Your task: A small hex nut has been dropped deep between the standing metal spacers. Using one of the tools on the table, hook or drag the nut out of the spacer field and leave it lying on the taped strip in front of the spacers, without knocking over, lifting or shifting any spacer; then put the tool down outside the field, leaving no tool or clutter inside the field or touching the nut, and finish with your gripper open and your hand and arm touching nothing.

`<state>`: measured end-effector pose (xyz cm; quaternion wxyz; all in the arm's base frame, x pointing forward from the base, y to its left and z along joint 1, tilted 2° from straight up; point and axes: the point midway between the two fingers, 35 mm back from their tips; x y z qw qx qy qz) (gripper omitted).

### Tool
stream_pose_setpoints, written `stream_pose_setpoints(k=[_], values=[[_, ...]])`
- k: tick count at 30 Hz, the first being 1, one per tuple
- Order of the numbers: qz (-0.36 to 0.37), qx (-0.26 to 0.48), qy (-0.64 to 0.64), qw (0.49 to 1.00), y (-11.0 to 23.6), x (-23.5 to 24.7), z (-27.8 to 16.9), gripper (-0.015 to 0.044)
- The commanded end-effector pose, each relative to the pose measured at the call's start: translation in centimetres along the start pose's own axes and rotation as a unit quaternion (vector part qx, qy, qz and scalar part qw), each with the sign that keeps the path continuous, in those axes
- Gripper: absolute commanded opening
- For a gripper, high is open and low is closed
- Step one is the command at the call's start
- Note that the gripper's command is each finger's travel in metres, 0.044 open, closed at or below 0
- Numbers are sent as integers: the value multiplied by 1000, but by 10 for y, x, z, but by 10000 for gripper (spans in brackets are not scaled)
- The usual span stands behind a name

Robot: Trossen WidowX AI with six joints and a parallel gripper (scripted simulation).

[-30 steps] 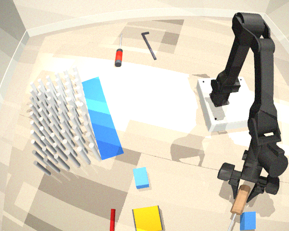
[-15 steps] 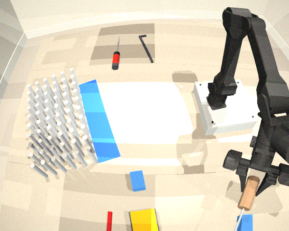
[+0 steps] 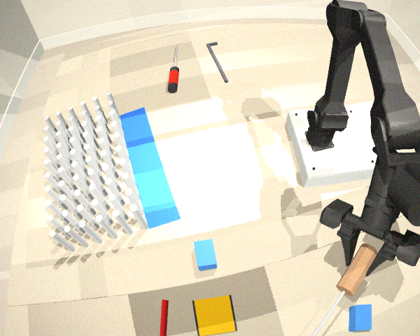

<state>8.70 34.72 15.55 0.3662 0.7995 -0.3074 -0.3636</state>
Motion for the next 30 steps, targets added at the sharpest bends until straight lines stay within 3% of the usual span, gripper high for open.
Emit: stream_pose_setpoints(k=[1,20,30], values=[[-2,10,-67,998,6,7,-13,0],[-8,62,-300,952,29,53,-67,0],[-2,70,-450,890,34,82,-78,0]])
Point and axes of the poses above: the point midway between the two fingers, 35 mm back from their tips, its own y axis back along the fingers, its own x axis across the jaws, z = x × y, and after that the axes turned 1 degree about -y, right-handed
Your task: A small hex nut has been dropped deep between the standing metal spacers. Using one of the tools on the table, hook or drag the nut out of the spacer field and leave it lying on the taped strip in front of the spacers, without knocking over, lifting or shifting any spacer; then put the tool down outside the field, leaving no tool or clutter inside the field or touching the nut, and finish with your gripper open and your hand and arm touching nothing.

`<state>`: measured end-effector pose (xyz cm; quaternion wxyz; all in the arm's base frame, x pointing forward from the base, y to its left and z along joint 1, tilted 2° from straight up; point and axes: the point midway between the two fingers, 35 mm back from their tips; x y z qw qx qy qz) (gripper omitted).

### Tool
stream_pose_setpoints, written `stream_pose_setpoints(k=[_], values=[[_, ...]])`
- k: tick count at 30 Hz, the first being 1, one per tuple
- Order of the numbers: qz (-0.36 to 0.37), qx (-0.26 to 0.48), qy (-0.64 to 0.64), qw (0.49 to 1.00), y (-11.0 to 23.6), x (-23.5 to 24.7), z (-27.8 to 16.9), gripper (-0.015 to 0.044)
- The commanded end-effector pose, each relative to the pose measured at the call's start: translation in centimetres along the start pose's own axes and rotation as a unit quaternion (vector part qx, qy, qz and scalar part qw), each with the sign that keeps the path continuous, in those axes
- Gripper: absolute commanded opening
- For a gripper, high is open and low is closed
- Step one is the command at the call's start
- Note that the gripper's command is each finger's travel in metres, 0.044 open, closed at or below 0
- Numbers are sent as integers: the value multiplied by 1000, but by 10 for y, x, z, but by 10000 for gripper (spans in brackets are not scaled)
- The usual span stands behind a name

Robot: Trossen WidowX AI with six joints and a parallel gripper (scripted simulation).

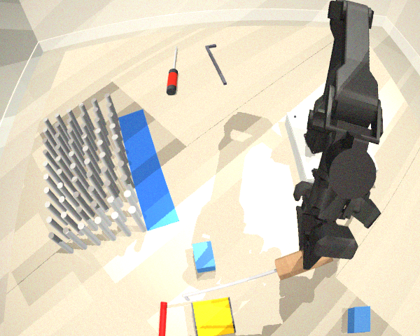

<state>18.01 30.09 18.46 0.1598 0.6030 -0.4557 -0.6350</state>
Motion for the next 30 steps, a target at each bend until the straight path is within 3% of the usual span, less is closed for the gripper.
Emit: stream_pose_setpoints(k=[1,15,30], values=[[-5,5,-66,998,5,0,-12,0],[4,23,-290,957,11,17,-48,0],[5,43,-511,859,19,38,-81,0]])
Point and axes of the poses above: the point midway between the two fingers, 35 mm back from their tips, its own y axis back along the fingers, its own x axis across the jaws, z = x × y, and after that the axes turned 1 degree about -y, right-handed
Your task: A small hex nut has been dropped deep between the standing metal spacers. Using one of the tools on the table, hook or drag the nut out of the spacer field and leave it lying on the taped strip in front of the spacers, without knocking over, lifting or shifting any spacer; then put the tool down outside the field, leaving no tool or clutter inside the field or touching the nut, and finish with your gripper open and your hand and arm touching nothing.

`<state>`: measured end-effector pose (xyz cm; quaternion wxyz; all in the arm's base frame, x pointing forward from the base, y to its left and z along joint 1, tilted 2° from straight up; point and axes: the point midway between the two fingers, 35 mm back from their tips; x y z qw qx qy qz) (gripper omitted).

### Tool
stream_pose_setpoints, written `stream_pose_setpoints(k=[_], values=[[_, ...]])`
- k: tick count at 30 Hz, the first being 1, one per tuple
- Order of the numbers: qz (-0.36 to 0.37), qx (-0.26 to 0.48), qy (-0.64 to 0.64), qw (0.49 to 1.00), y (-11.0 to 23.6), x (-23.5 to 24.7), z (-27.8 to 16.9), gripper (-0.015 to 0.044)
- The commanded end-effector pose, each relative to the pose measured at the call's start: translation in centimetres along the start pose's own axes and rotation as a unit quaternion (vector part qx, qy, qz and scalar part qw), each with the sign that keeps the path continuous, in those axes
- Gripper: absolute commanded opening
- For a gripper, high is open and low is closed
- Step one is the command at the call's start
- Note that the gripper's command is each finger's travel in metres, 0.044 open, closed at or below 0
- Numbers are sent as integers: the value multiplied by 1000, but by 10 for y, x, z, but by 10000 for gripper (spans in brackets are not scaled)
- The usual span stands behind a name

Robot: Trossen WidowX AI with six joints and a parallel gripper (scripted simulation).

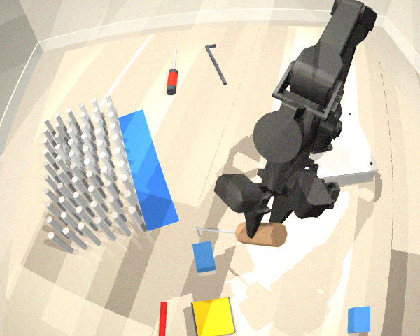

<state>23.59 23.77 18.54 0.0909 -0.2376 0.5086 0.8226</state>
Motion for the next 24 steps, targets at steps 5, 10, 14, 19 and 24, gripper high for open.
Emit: stream_pose_setpoints(k=[5,10,14,19,24], values=[[-4,6,-132,991,7,-8,-20,0],[-6,11,-213,977,10,-12,-33,0],[-8,15,-268,963,12,-15,-41,0],[-17,18,-343,939,15,-21,-51,0],[-20,22,-420,907,19,-23,-64,0]])
Point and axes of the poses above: the point midway between the two fingers, 35 mm back from their tips, its own y axis back along the fingers, its own x axis across the jaws, z = x × y, and after that the axes turned 1 degree about -y, right-handed
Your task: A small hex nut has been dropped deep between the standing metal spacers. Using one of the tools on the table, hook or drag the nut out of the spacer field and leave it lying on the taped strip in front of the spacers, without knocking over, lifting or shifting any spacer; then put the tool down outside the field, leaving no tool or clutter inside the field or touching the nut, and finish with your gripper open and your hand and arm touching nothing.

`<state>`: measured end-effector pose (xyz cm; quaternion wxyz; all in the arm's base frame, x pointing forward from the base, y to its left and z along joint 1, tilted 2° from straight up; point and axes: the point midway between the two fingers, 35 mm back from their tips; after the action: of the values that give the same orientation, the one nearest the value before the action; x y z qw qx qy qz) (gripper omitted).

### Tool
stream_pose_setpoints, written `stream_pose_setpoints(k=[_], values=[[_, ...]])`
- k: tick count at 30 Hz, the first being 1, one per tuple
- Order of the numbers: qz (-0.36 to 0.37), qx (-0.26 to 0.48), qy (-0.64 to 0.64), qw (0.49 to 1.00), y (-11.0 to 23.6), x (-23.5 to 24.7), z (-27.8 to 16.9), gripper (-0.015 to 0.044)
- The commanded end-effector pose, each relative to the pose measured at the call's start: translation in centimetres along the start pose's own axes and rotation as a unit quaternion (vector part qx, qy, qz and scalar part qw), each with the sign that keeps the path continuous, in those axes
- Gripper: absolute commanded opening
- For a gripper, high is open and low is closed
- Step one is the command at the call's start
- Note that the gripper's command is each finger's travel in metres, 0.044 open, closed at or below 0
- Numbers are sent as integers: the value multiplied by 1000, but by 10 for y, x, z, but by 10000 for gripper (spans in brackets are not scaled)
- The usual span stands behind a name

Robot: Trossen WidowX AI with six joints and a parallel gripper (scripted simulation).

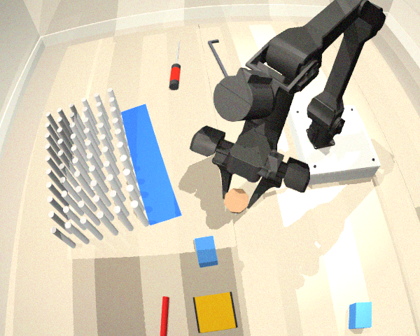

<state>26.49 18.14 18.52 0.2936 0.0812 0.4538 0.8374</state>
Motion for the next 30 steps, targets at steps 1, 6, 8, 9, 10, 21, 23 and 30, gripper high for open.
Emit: stream_pose_setpoints(k=[1,6,8,9,10,21,23,30], values=[[-3,-1,-68,998,4,-9,-4,0],[-7,3,-152,988,7,-19,-12,0],[-9,4,-185,983,8,-23,-15,0],[-9,5,-202,979,8,-25,-17,0],[-10,5,-218,976,9,-27,-19,0],[-20,9,-396,918,17,-46,-37,0],[-22,9,-427,904,18,-50,-41,0],[-29,8,-532,846,24,-61,-53,0]])
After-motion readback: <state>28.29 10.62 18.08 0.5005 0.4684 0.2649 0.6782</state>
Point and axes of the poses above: the point midway between the two fingers, 35 mm back from their tips, its own y axis back along the fingers, its own x axis across the jaws, z = x × y, and after that the axes turned 1 degree about -y, right-handed
